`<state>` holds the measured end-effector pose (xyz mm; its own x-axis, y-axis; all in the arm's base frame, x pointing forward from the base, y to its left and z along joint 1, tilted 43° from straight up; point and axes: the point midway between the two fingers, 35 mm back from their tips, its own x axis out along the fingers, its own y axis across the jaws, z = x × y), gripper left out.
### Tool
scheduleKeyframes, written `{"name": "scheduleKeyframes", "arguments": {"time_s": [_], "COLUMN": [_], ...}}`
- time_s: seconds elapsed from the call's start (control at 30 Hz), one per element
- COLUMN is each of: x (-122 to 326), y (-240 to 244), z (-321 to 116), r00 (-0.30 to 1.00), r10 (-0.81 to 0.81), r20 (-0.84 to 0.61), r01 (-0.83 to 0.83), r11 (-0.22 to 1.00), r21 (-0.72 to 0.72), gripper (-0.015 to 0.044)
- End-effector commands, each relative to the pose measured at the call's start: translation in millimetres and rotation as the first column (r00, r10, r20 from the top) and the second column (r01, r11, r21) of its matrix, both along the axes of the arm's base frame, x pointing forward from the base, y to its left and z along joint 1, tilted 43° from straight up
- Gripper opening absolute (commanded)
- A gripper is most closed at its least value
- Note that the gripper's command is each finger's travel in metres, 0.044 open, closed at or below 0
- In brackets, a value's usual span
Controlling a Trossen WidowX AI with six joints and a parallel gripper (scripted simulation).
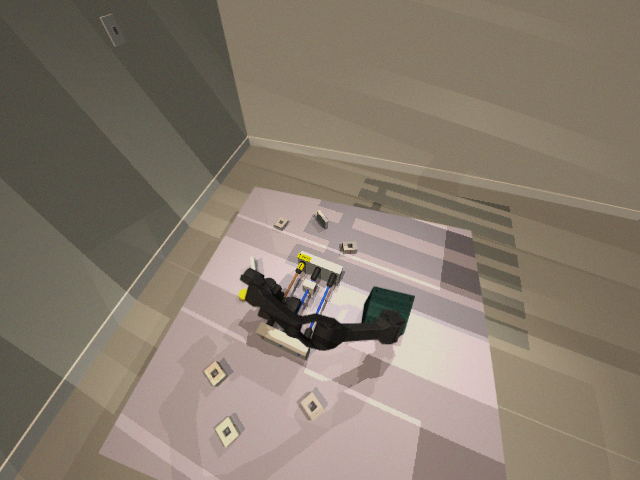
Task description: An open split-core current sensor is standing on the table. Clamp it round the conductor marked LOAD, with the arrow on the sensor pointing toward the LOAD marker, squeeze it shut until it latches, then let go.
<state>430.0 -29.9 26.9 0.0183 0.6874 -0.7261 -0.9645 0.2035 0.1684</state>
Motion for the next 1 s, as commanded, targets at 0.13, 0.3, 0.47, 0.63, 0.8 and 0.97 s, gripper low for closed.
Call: {"name": "scheduleKeyframes", "arguments": {"time_s": [0.13,0.3,0.47,0.63,0.8,0.97], "x": [0,0,0,0,0,-2], "y": [0,0,0,0,0,-20], "z": [0,0,0,0,0,19], "r00": [1.0,1.0,1.0,1.0,1.0,1.0], "r10": [0.001,0.001,0.001,0.001,0.001,-0.021], "r20": [0.001,0.001,0.001,0.001,0.001,0.024], "r01": [-0.001,-0.001,-0.001,-0.001,-0.001,0.021], "r11": [1.0,1.0,1.0,1.0,1.0,1.0], "r21": [-0.002,-0.002,-0.002,-0.002,-0.002,-0.005], "gripper": [0.0251,0.0251,0.033,0.044,0.044,0.044]}}
